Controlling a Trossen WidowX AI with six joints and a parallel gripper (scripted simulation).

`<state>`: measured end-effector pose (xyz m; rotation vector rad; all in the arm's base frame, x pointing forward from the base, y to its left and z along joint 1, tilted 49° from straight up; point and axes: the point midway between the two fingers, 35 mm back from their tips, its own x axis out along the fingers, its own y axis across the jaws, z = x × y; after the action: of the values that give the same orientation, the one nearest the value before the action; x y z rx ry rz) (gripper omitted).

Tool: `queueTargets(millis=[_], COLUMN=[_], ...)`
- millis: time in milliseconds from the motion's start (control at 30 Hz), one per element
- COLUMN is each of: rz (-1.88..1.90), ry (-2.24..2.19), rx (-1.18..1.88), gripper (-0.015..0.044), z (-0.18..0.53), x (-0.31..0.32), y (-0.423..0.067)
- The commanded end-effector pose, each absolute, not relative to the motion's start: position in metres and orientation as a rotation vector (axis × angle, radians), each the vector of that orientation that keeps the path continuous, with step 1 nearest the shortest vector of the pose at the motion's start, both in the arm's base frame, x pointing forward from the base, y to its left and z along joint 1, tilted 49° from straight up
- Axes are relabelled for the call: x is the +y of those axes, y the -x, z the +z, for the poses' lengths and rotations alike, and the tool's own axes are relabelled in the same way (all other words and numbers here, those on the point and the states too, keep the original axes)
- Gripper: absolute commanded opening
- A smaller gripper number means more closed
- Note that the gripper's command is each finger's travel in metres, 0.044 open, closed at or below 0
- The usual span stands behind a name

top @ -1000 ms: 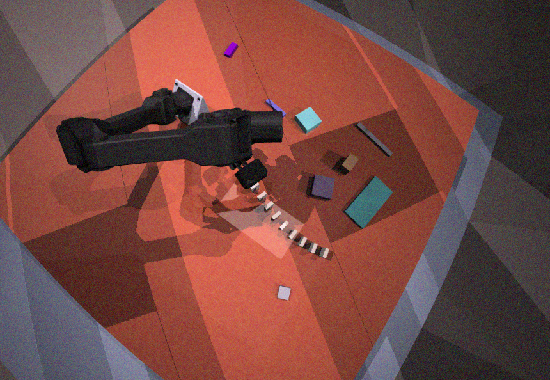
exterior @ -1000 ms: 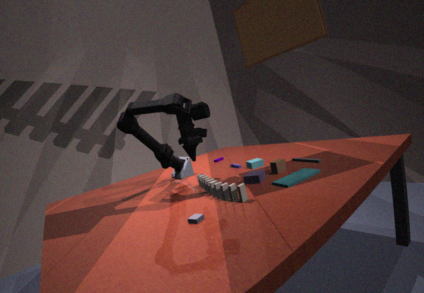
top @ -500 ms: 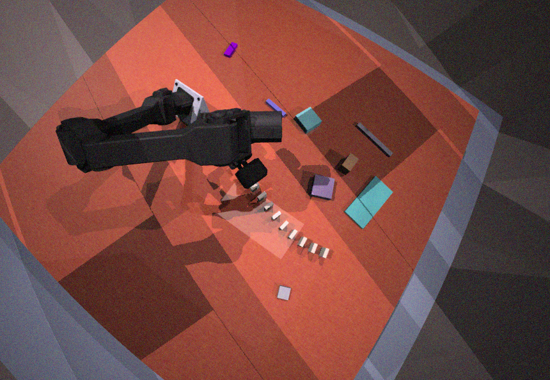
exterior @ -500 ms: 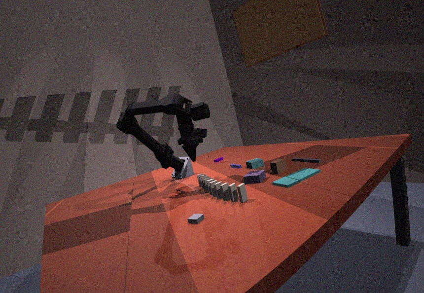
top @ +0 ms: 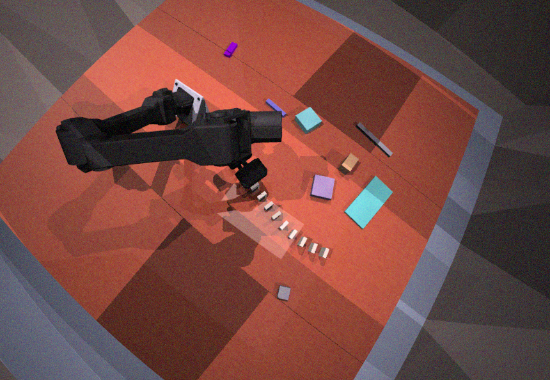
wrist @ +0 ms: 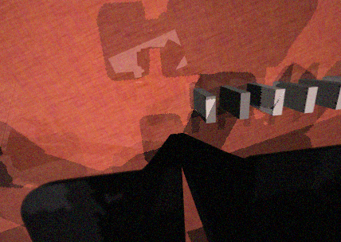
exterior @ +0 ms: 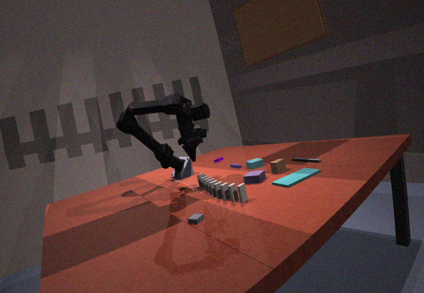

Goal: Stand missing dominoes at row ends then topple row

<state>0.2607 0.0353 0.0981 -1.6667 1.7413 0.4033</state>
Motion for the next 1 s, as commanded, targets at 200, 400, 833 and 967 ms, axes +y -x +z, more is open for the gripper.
queueTargets(millis=[200,400,833,967], rz=[0.408,0.412,0.405,0.405], ry=[1.667,1.665,1.669,1.668], rx=[1.741,1.738,1.740,1.740], gripper=[0.0000,0.0000,0.0000,0.0000], z=[0.098,0.081,0.047,0.048], x=[0.035,0.018,-0.025,-0.026], y=[-0.261,-0.265,-0.270,-0.276])
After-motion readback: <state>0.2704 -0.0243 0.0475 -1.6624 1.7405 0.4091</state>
